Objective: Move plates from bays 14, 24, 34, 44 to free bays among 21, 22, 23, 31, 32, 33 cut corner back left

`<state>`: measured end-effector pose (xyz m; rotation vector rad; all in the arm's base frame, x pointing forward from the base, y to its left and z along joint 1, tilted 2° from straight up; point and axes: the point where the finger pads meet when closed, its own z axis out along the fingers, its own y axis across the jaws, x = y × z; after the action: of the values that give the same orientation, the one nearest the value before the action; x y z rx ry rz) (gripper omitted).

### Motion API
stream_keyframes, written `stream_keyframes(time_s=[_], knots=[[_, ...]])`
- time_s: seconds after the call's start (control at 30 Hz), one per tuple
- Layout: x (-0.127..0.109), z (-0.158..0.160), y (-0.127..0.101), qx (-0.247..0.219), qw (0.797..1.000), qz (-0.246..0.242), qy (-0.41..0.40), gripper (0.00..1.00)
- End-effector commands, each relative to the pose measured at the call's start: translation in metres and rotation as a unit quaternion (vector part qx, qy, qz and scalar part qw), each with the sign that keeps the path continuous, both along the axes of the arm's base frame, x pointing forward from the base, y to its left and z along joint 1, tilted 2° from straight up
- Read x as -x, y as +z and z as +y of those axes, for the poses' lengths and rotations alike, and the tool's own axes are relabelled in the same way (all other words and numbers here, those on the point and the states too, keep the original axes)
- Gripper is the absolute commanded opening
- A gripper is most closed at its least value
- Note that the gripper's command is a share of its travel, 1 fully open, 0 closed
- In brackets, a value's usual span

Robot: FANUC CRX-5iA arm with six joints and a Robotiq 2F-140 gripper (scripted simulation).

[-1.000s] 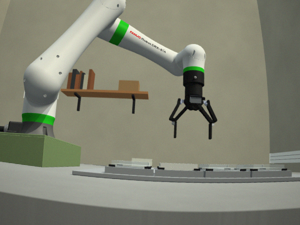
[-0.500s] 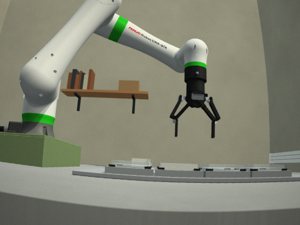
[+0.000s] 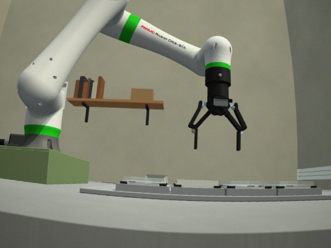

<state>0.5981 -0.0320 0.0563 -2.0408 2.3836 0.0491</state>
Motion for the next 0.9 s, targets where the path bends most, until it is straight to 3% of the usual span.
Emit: stream_keyframes(time_s=[0.0, 0.87], knots=[[0.0017, -0.0162, 0.0009, 0.0, 1.0, -0.001, 0.0, 1.0], [0.0029, -0.0241, 0.0008, 0.0, 1.0, -0.001, 0.0, 1.0]])
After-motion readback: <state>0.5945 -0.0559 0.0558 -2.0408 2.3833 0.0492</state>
